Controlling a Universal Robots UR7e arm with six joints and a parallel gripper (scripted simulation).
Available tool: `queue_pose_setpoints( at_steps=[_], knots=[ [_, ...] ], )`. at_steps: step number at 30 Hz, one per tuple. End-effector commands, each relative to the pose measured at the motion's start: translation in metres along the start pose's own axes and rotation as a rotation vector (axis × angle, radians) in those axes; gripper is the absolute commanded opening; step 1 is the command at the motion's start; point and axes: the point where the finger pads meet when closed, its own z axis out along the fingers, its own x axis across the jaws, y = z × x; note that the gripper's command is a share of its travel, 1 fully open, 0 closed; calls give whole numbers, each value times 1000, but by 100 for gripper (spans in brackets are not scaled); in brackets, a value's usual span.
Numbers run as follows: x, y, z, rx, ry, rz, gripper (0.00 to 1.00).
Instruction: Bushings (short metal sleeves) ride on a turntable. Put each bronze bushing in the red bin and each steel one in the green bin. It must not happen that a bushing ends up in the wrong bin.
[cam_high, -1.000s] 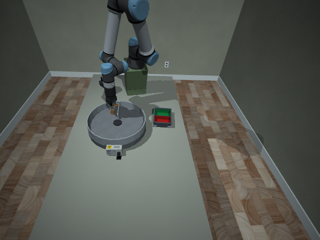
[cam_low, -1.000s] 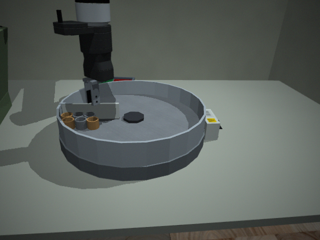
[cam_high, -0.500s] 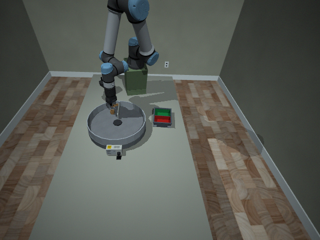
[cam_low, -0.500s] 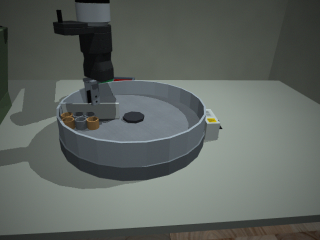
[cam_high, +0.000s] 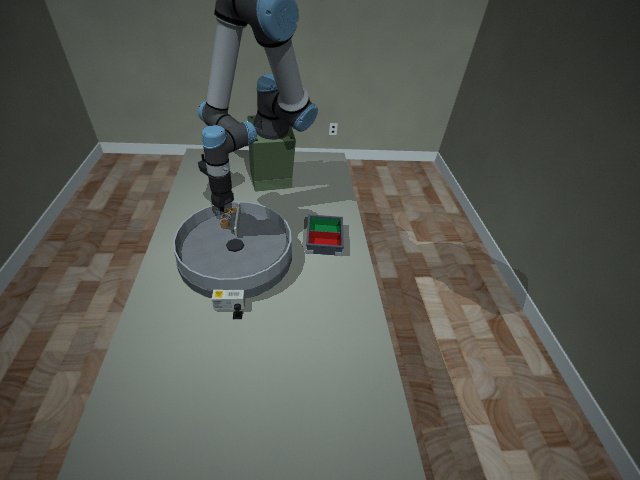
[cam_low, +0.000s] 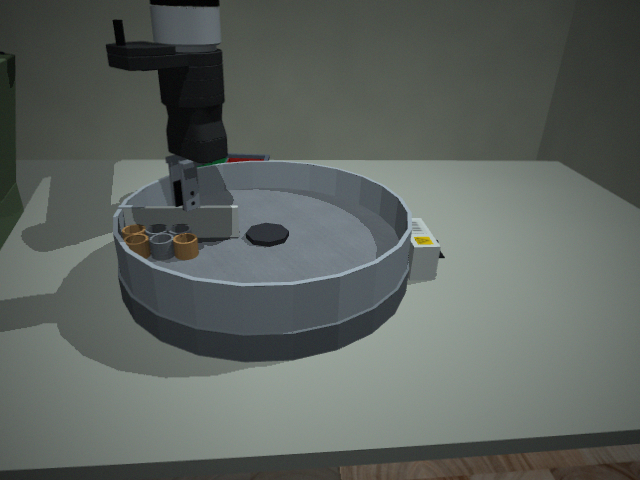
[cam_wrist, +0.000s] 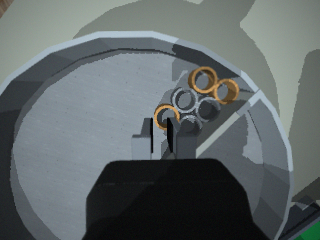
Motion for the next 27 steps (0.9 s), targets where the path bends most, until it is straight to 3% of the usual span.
queue_pose_setpoints(
  at_steps=[1,20,27],
  knots=[
    [0,0,0,0,-1,0,40],
    [0,0,0,0,-1,0,40],
    [-1,0,15,0,-2,0,40]
  ],
)
